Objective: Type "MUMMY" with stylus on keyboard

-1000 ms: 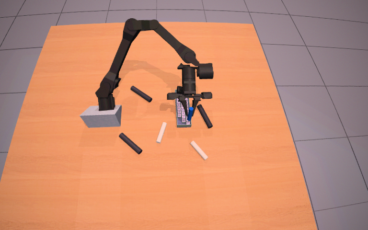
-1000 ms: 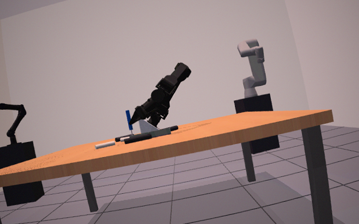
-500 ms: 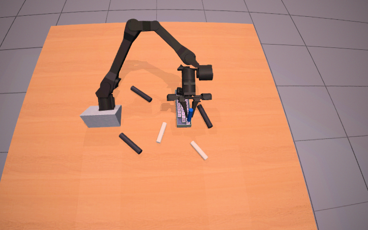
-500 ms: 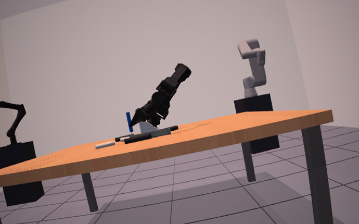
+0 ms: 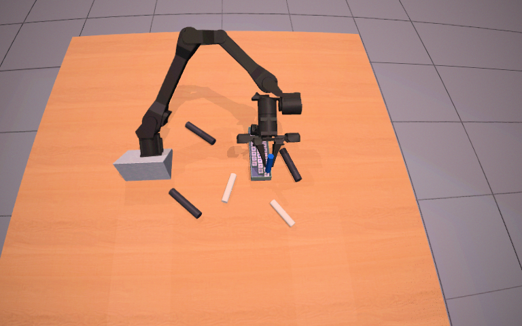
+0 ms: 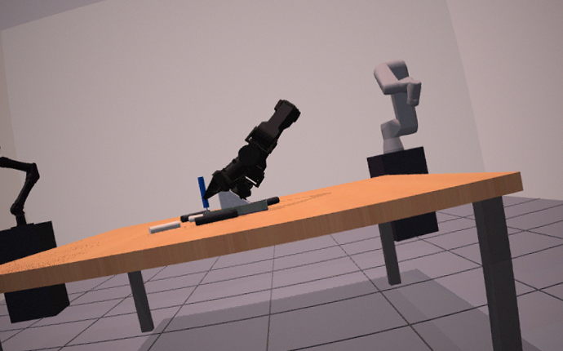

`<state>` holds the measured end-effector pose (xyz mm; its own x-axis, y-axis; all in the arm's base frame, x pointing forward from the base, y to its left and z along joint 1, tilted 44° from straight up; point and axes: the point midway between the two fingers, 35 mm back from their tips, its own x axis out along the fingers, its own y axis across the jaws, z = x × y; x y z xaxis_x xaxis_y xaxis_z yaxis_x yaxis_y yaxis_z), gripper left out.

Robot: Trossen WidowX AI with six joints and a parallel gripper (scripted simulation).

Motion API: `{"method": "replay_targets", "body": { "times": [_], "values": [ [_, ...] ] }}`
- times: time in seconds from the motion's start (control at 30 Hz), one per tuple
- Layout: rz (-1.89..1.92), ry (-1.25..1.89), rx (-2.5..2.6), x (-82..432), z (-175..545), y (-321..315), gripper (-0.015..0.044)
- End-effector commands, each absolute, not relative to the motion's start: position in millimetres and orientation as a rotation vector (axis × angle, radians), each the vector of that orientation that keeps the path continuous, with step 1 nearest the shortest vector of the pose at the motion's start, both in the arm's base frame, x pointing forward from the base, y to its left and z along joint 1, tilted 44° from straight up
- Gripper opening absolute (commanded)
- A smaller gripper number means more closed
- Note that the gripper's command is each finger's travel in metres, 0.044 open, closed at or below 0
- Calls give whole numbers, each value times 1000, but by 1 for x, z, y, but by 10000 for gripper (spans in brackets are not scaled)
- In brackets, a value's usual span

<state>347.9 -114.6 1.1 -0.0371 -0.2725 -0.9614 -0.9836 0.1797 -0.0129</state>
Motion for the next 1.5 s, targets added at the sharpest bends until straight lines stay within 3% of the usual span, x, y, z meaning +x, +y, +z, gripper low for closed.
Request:
{"method": "replay_targets", "body": {
  "times": [0.0, 0.4, 0.7, 1.13, 1.47],
  "values": [
    [932, 1502, -1261, 348, 2, -116, 81],
    [933, 1506, -1254, 342, 25, -139, 85],
    [933, 1506, -1254, 342, 26, -139, 5],
    [932, 1500, -1260, 352, 90, -78, 0],
    [932, 1499, -1259, 354, 75, -63, 0]
  ]
}}
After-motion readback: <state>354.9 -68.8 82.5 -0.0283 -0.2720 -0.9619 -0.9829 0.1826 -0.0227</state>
